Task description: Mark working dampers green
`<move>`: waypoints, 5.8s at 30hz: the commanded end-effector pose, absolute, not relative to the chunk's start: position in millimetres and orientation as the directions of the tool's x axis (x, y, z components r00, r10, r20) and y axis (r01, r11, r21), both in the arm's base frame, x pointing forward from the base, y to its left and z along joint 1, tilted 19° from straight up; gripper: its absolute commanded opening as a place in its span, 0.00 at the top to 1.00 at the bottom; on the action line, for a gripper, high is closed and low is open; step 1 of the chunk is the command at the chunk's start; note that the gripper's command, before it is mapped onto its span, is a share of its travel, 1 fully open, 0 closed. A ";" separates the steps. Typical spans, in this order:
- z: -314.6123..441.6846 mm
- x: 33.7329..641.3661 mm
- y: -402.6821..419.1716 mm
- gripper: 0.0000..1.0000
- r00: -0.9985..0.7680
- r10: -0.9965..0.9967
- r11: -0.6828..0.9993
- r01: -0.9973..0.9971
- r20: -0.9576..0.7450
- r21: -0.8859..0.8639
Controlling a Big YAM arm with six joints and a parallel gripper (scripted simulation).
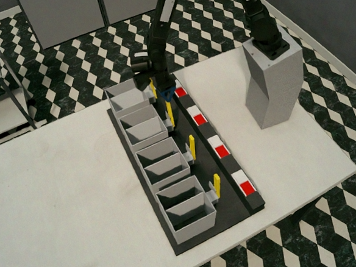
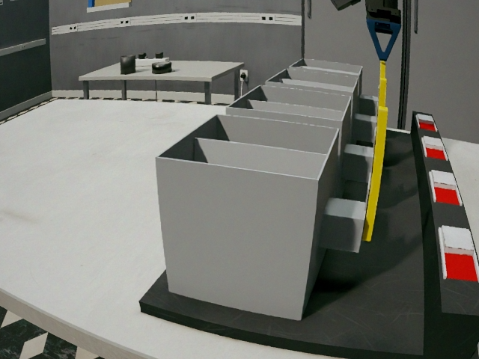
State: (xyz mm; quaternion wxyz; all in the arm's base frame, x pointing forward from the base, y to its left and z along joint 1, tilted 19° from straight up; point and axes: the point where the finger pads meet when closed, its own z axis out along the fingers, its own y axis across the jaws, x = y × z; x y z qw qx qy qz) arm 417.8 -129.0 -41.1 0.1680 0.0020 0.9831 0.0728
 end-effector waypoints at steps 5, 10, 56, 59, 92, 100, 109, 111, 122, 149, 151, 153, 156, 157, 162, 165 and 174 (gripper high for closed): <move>-55.1 435.8 -128.7 0.64 -0.939 0.028 0.990 -0.020 -0.344 0.137; -64.7 438.8 -125.8 0.64 -0.939 0.026 0.990 -0.022 -0.343 0.137; -83.2 439.6 -124.0 0.64 -0.942 0.029 0.990 -0.019 -0.335 0.140; -83.2 439.6 -124.0 0.64 -0.942 0.029 0.990 -0.019 -0.335 0.140; -83.3 439.2 -123.4 0.83 -0.942 0.029 0.990 -0.020 -0.333 0.143; -83.3 439.2 -123.4 0.83 -0.942 0.029 0.990 -0.020 -0.333 0.143; -82.9 439.3 -125.0 0.83 -0.942 0.029 0.989 -0.021 -0.333 0.145; -82.6 438.6 -127.4 0.83 -0.943 0.029 0.989 -0.022 -0.332 0.148; -83.7 435.6 -133.5 0.83 -0.945 0.031 0.984 -0.029 -0.325 0.177; -88.3 436.0 -151.2 0.83 -0.944 0.033 0.938 -0.085 -0.328 0.337; -88.8 436.0 -152.4 0.83 -0.944 0.033 0.933 -0.089 -0.328 0.349; -89.2 436.1 -153.5 0.83 -0.944 0.033 0.929 -0.092 -0.328 0.359; -89.7 436.1 -154.7 0.83 -0.944 0.033 0.924 -0.096 -0.328 0.370; -89.8 436.1 -155.0 0.83 -0.944 0.033 0.923 -0.097 -0.328 0.373; -90.2 437.1 -153.4 0.83 -0.944 0.028 0.918 -0.105 -0.328 0.382; -90.2 437.1 -153.6 0.83 -0.945 0.030 0.918 -0.104 -0.327 0.383; -90.1 438.7 -153.3 0.83 -0.943 0.031 0.918 -0.104 -0.331 0.382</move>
